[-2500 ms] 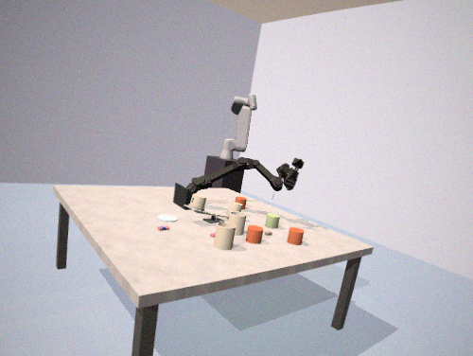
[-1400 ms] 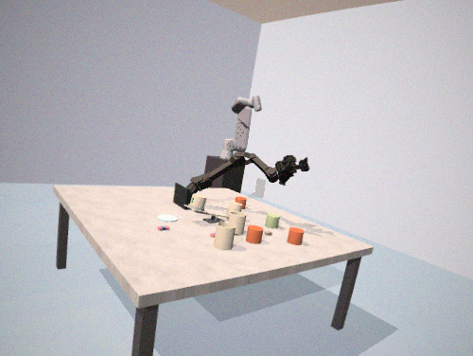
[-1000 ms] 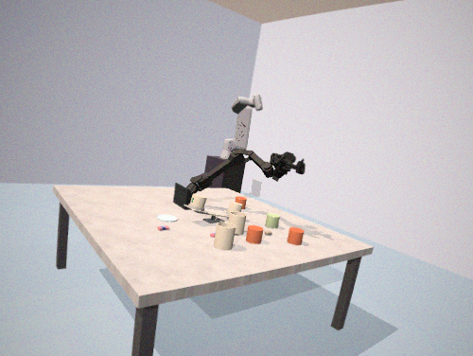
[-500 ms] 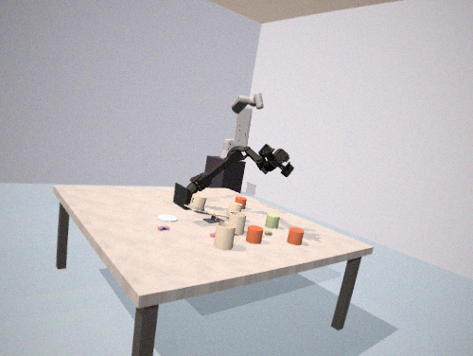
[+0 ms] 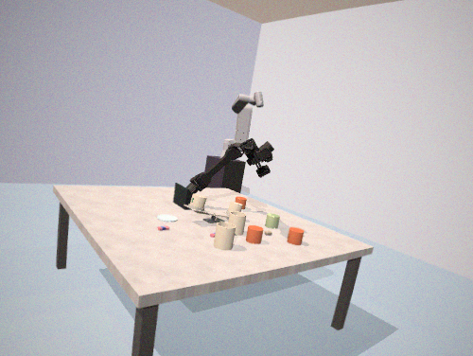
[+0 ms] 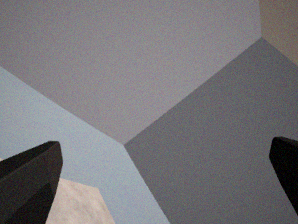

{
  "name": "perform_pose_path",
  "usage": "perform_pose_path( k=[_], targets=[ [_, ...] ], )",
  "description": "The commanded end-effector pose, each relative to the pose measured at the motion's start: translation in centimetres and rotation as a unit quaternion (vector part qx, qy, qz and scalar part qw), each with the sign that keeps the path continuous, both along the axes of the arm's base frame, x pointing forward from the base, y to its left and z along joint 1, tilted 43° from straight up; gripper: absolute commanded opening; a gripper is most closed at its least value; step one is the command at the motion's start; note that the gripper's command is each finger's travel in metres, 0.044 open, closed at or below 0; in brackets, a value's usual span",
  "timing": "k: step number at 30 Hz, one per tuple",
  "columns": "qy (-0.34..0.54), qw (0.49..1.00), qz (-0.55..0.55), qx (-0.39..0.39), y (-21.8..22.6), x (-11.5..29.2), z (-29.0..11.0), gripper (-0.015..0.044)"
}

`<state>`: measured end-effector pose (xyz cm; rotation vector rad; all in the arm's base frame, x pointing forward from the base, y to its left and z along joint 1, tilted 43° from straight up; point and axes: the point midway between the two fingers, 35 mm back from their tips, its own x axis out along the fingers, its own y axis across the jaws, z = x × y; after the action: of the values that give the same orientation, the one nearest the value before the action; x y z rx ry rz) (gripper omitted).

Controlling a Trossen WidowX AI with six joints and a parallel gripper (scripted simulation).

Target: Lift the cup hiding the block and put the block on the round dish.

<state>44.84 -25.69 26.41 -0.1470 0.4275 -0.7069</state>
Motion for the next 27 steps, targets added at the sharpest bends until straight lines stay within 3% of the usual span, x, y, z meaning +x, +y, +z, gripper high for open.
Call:
perform_pose_path(
  k=[1,15,27],
  targets=[
    [0.065,0.998,0.018,0.014,-1.3,-2.1,-2.7,0.0440],
    [0.242,0.958,0.102,0.119,-3.2,-11.5,-11.3,0.0440],
    [0.291,0.902,0.190,0.255,-0.6,-20.2,-16.0,0.0440]
  ],
)
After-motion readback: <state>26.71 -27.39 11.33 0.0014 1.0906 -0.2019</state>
